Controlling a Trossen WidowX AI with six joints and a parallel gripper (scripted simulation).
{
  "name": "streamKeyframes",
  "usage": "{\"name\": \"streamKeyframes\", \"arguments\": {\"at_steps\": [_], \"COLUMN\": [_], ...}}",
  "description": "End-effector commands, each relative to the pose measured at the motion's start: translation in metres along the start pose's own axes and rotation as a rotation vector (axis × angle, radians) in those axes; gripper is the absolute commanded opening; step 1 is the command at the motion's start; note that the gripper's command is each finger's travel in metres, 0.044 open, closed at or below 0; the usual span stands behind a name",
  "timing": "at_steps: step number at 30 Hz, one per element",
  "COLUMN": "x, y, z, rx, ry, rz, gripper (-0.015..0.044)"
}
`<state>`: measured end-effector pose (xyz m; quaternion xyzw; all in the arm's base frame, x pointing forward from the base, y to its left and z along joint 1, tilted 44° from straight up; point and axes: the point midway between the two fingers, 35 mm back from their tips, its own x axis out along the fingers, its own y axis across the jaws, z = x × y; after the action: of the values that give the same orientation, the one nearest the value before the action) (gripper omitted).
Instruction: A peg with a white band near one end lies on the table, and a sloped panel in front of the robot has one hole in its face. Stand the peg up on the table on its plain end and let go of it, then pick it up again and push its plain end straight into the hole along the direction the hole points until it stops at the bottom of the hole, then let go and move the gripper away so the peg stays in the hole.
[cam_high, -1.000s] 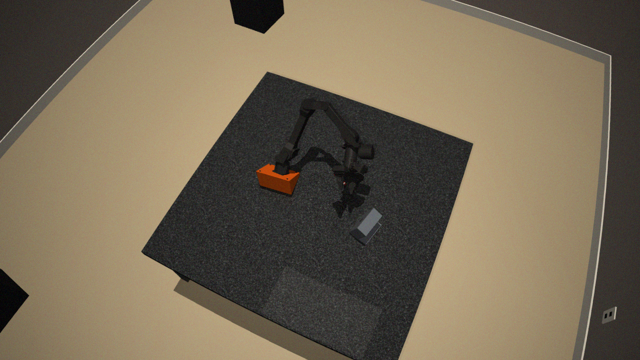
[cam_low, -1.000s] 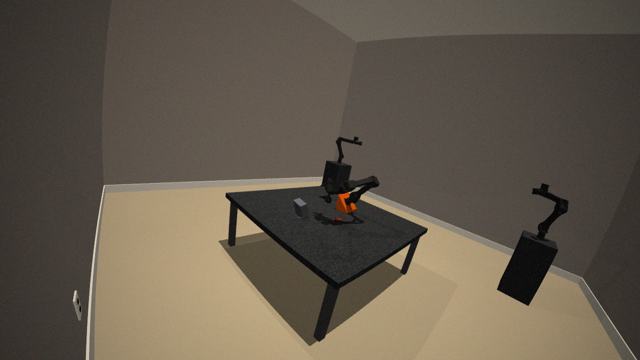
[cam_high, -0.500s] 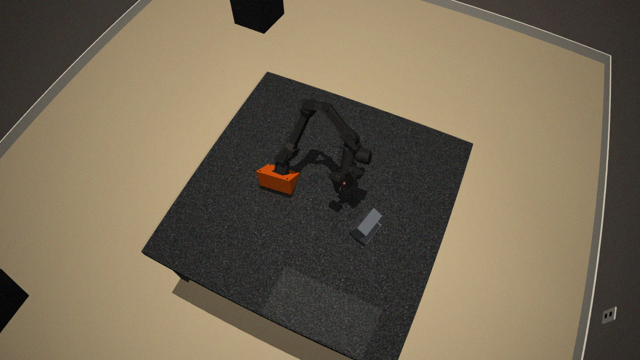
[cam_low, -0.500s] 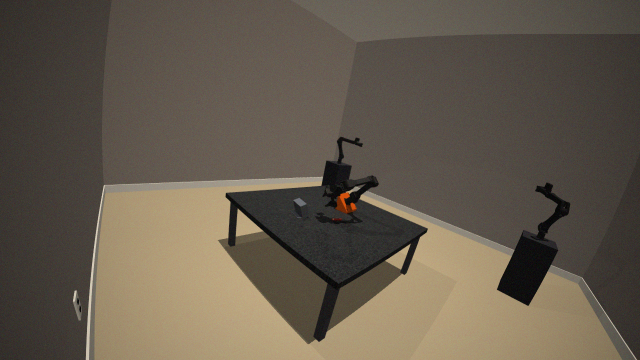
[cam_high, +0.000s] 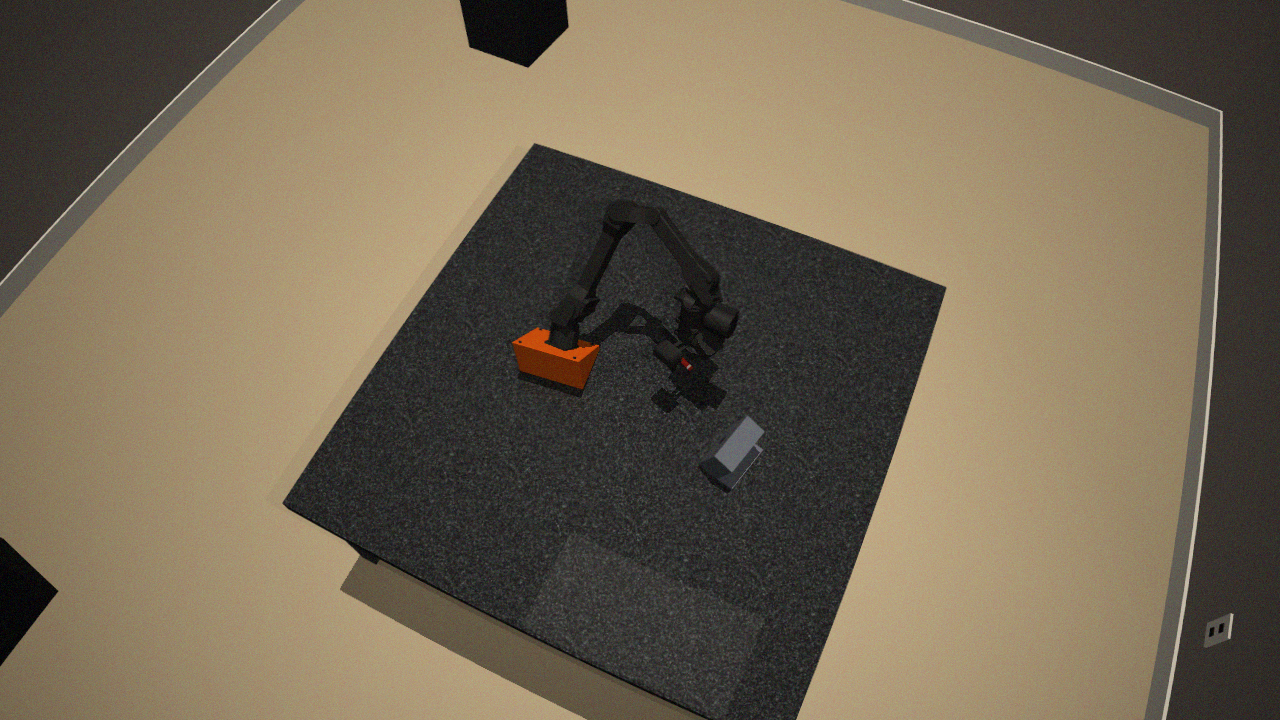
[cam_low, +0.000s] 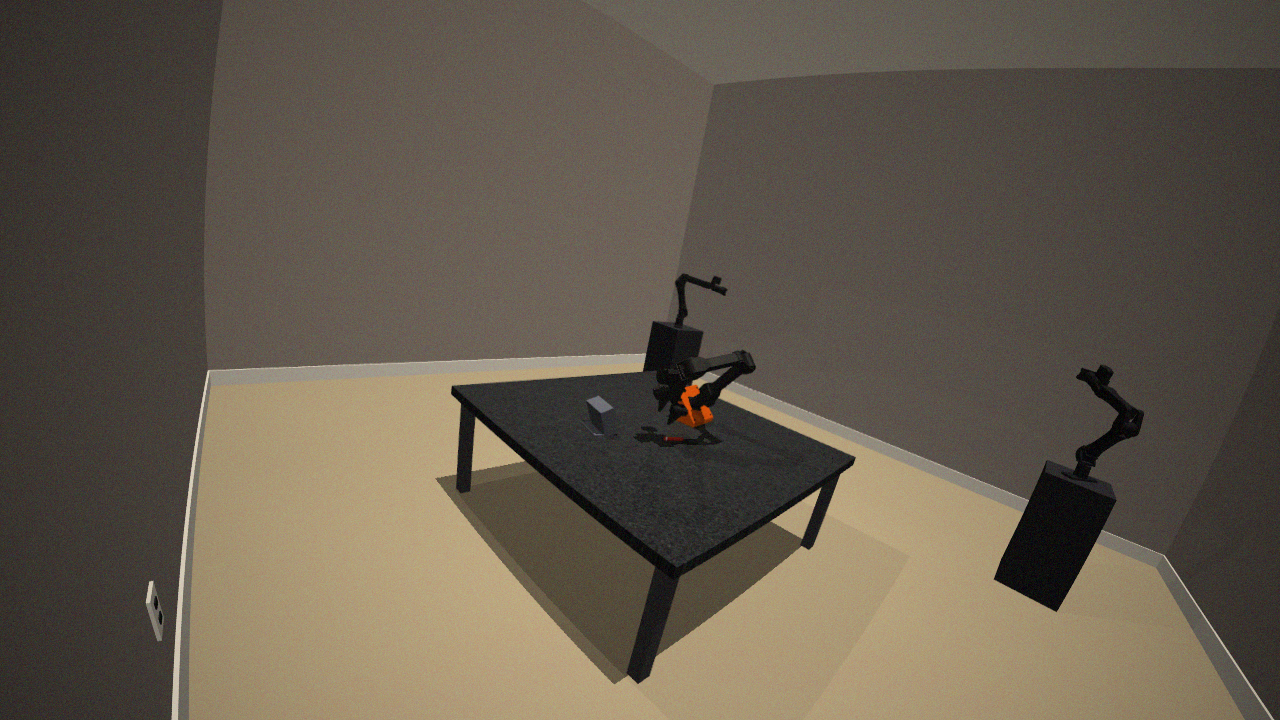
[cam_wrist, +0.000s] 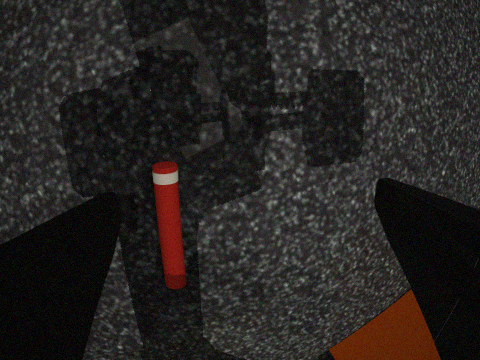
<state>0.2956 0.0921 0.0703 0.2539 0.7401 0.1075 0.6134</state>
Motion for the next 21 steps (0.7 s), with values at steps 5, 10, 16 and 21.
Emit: {"name": "streamKeyframes", "arguments": {"at_steps": [5, 10, 16, 21], "x": [-0.003, -0.003, 0.006, 0.014], "y": [0.023, 0.023, 0.025, 0.027], "z": [-0.016, -0.016, -0.015, -0.015], "rx": [0.059, 0.059, 0.059, 0.059], "ry": [0.105, 0.105, 0.104, 0.103], "rz": [0.184, 0.184, 0.184, 0.183], "gripper": [0.044, 0.044, 0.044, 0.044]}}
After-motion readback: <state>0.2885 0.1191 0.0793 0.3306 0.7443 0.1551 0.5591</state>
